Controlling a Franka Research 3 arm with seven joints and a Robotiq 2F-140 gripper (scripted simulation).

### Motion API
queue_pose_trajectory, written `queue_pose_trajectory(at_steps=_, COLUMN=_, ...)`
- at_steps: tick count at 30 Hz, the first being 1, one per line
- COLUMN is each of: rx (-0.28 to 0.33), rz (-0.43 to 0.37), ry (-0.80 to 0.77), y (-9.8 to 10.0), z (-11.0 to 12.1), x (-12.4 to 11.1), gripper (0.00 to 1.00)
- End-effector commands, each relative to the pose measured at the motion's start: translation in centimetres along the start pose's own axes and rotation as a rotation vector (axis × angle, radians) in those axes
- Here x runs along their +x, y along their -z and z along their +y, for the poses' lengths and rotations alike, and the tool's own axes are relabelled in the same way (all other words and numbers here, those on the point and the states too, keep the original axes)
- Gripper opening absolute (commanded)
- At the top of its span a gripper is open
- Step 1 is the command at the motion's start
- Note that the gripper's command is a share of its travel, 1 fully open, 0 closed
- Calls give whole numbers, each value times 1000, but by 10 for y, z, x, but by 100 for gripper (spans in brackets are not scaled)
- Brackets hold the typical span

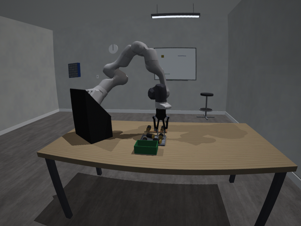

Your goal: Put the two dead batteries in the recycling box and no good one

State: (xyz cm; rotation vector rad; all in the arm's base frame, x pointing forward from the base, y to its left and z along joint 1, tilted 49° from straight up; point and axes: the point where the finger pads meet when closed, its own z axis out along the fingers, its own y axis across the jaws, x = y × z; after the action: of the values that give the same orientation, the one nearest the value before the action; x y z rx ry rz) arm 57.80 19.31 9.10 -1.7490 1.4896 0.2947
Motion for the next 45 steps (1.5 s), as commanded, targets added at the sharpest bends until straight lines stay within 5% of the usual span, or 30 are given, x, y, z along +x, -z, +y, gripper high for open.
queue_pose_trajectory(at_steps=1, rx=-2, rz=-2, ry=4, y=6, z=0, x=-1, gripper=29)
queue_pose_trajectory(at_steps=14, rx=-2, rz=-2, ry=4, y=55, z=0, x=-1, gripper=29)
queue_pose_trajectory(at_steps=26, rx=-2, rz=-2, ry=4, y=62, z=0, x=-1, gripper=29)
queue_pose_trajectory(at_steps=32, rx=-2, rz=-2, ry=4, y=106, z=0, x=0, gripper=29)
queue_pose_trajectory(at_steps=39, rx=-2, rz=-2, ry=4, y=109, z=0, x=0, gripper=29)
queue_pose_trajectory(at_steps=45, rx=-2, rz=-2, ry=4, y=109, z=48, x=-2, gripper=29)
